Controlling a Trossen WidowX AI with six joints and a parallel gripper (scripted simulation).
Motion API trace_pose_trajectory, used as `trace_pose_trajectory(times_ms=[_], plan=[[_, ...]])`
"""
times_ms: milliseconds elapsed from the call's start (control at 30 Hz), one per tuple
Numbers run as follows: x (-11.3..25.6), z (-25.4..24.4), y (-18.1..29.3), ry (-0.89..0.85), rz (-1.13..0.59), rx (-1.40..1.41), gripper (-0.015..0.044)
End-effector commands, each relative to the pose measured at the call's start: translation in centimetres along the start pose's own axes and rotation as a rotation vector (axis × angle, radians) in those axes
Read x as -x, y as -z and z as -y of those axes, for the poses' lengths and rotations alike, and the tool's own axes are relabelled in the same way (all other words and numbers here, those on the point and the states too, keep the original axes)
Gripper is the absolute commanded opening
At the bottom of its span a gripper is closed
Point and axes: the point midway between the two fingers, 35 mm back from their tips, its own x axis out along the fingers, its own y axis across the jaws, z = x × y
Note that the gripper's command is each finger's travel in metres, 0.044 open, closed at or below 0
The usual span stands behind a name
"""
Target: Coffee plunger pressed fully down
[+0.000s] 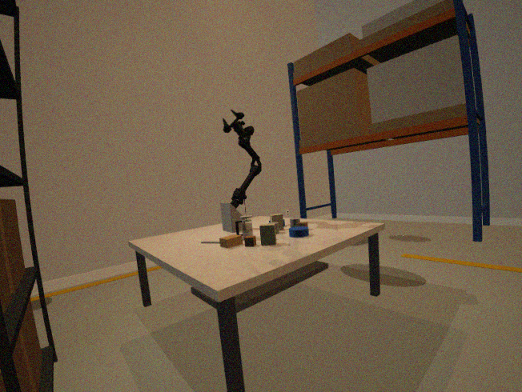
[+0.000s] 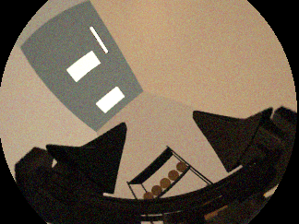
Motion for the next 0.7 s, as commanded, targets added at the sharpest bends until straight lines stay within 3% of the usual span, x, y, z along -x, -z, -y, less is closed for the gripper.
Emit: trace_pose_trajectory(times_ms=[0,300,667], plan=[[2.2,-0.7,6.1,-0.154,-0.225,0.152,0.0440],[10.7,0.0,17.9,-0.471,-0.700,0.349,0.0440],[27.0,4.3,26.3,-0.876,-1.306,0.405,0.0440]])
